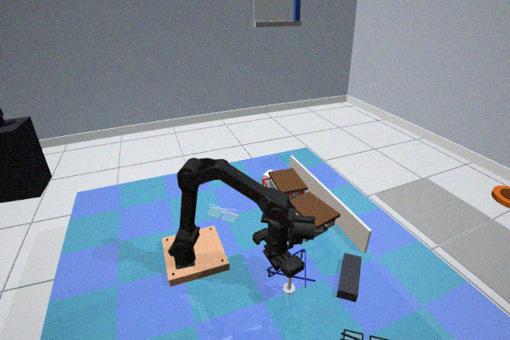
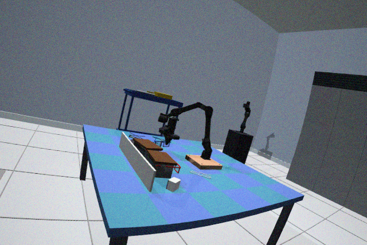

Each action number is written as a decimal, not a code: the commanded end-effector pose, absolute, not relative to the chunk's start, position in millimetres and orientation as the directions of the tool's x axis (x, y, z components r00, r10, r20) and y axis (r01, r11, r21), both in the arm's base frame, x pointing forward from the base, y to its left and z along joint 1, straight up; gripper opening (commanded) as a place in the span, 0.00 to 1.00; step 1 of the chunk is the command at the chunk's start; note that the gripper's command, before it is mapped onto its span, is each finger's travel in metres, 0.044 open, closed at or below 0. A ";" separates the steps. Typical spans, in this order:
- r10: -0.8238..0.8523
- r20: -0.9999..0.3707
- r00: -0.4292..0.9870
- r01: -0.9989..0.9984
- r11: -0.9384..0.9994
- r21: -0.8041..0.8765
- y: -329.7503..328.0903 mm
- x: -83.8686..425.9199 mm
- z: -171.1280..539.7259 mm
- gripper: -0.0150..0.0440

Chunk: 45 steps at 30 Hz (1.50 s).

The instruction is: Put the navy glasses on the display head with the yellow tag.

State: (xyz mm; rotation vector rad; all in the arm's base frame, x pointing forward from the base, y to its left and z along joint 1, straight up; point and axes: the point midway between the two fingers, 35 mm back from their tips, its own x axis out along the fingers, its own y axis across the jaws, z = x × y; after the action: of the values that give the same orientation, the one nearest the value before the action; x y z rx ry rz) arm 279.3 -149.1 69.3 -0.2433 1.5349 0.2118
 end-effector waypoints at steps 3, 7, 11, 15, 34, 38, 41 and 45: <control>-0.011 -1.000 0.025 -0.289 0.957 -0.018 -143.8 281.4 67.2 0.25; -0.011 -1.000 0.025 -0.289 0.957 -0.018 -140.6 283.4 67.2 0.25; -0.011 -1.000 0.025 -0.289 0.957 -0.018 -139.6 284.0 67.2 0.25; -0.011 -1.000 0.025 -0.289 0.957 -0.017 -137.3 285.4 67.2 0.25; -0.010 -1.000 0.026 -0.289 0.957 -0.017 -125.5 294.3 67.4 0.25; -0.009 -1.000 0.026 -0.289 0.957 -0.016 -123.3 296.5 67.4 0.25; -0.009 -1.000 0.026 -0.289 0.957 -0.016 -121.7 298.2 67.5 0.25; -0.009 -1.000 0.026 -0.289 0.957 -0.016 -119.5 300.8 67.6 0.25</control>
State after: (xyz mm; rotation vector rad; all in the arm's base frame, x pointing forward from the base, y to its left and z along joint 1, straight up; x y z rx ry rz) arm 297.7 -122.8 67.3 -0.2409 1.5361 0.2161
